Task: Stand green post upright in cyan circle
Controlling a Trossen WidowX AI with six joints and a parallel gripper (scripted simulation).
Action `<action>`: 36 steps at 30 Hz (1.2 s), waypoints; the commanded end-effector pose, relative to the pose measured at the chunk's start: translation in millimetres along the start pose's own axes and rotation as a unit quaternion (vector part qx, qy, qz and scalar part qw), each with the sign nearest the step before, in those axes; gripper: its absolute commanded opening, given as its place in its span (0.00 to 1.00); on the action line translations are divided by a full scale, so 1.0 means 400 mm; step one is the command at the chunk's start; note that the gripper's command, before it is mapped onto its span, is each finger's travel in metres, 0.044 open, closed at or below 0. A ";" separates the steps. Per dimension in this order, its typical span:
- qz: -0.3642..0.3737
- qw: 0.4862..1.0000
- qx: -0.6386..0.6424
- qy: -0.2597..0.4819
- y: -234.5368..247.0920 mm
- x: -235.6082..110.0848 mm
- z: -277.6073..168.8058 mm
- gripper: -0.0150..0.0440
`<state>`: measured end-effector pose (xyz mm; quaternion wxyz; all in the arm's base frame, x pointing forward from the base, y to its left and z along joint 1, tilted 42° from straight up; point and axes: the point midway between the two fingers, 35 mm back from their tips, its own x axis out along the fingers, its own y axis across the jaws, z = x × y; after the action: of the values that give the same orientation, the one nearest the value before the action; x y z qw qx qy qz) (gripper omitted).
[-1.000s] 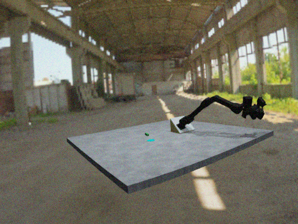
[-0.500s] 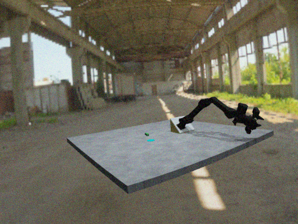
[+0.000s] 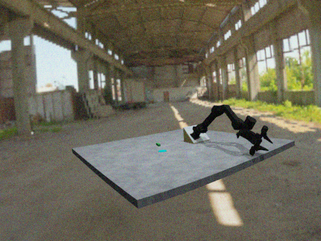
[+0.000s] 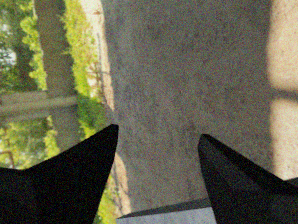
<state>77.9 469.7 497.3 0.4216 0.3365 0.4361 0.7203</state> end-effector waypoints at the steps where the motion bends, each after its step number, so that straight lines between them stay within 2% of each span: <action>1: -0.033 0.998 -0.029 -0.039 -0.051 -0.049 0.063 0.65; 17: -0.197 0.954 -0.144 -0.172 -0.245 -0.332 0.292 0.65; 21: -0.223 0.944 -0.165 -0.177 -0.276 -0.373 0.312 0.65; 36: -0.366 0.875 -0.266 -0.170 -0.437 -0.627 0.390 0.65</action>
<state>355.3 355.4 384.7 0.7819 0.1686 0.2422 0.5491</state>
